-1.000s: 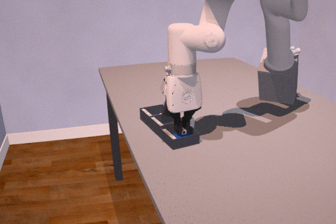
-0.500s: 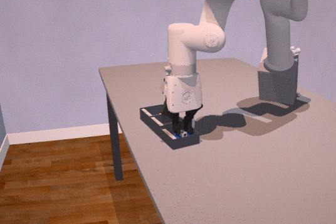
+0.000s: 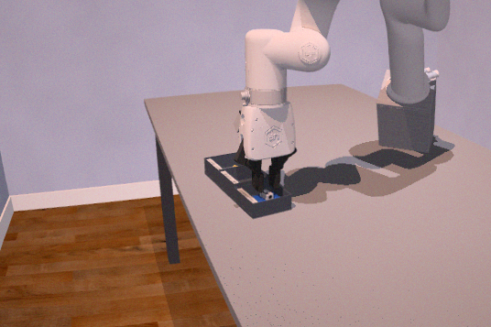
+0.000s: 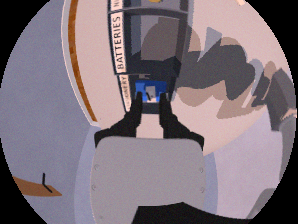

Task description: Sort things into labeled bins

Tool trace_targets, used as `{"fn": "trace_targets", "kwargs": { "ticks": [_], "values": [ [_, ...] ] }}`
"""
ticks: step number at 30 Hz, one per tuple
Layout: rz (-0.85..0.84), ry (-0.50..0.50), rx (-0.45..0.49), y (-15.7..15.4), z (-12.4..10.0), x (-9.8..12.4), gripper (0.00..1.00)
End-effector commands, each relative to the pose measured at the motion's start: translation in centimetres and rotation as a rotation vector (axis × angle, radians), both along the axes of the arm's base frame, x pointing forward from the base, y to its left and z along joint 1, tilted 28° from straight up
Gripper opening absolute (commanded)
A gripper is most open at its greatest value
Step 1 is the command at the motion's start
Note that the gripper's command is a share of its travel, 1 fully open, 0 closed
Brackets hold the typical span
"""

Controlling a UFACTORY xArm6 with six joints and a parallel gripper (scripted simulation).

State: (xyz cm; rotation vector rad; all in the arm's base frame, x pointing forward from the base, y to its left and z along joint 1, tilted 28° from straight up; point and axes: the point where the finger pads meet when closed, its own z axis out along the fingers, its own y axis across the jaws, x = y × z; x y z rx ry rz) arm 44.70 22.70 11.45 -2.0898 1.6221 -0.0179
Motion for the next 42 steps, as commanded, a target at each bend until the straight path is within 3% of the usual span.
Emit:
{"fn": "trace_targets", "kwargs": {
  "ticks": [1,21,22,42],
  "values": [
    [-0.001,-0.003,0.001,-0.2,0.7,-0.1,0.29],
    [-0.001,-0.003,0.001,-0.9,2.4,-0.7,0.29],
    [-0.001,-0.003,0.001,-1.1,2.7,-0.8,1.00],
    [-0.001,-0.003,0.001,-3.7,9.1,-3.0,1.00]
  ]
}}
